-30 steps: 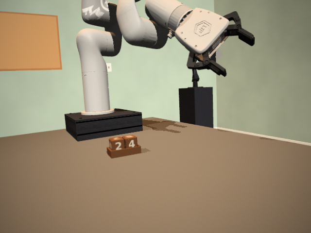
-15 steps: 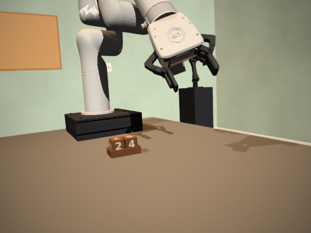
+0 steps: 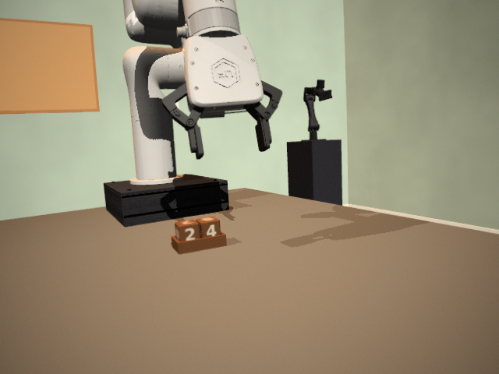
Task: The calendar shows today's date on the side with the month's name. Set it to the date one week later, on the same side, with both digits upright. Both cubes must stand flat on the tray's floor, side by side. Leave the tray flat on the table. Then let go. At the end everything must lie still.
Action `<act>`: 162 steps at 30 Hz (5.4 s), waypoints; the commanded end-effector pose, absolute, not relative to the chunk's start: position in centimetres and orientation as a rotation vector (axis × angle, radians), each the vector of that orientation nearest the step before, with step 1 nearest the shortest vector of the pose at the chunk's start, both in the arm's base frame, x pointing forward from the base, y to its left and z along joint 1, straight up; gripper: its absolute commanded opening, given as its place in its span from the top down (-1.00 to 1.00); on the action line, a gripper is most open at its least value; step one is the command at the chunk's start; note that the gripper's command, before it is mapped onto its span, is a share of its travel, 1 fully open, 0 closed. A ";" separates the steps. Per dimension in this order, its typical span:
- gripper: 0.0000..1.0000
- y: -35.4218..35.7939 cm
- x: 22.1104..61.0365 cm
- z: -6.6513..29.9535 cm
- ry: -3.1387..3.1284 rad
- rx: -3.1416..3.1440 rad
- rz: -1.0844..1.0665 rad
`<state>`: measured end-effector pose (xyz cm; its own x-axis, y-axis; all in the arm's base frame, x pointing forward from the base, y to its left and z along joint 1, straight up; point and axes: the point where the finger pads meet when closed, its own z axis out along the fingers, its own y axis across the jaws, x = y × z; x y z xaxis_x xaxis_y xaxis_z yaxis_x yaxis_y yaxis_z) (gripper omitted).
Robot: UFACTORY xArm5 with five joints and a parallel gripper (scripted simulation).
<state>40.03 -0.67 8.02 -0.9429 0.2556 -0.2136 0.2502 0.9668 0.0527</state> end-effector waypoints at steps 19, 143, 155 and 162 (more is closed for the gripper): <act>-1.00 -4.2 34.1 8.1 3.135 0.160 0.000; -1.00 -5.4 30.3 0.0 3.031 0.820 0.000; -1.00 -5.6 30.8 0.1 3.031 0.819 0.000; -1.00 -6.0 32.1 0.4 3.031 0.819 0.000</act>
